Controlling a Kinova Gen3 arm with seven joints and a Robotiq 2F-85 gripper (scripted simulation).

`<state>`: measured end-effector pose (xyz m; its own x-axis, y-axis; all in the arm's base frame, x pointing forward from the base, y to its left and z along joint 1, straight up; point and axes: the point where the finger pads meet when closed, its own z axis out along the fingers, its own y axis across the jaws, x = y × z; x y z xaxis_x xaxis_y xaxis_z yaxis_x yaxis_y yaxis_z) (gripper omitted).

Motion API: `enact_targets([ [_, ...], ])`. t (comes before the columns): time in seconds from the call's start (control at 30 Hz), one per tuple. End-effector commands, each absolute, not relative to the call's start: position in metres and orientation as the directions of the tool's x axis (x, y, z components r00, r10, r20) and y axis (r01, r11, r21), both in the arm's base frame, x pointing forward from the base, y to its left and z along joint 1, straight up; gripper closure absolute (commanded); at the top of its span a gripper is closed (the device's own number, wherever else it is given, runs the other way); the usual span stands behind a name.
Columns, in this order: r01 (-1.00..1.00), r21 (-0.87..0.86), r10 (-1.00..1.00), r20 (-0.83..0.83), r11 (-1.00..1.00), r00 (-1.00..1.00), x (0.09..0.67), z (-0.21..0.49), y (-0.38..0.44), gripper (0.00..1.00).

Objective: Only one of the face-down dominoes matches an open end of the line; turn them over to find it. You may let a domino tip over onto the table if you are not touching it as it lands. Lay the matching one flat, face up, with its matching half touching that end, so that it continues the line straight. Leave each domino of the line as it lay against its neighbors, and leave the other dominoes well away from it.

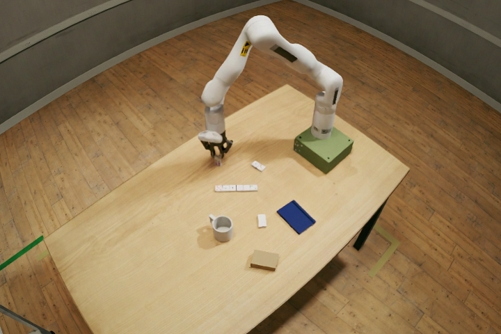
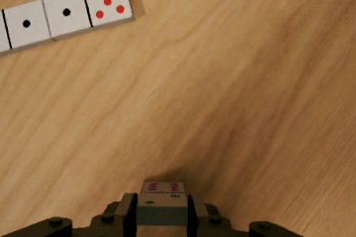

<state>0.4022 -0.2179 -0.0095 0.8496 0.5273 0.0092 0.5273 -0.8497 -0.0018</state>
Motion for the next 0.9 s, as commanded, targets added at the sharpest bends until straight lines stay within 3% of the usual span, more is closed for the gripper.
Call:
enact_targets([
  [0.0,0.527,0.000,0.527,0.011,-0.850,0.850,0.4026,-0.0090,-0.2182,0.65],
  [0.87,0.527,-0.001,0.527,0.031,-0.850,0.849,0.4015,-0.0089,-0.2189,0.65],
])
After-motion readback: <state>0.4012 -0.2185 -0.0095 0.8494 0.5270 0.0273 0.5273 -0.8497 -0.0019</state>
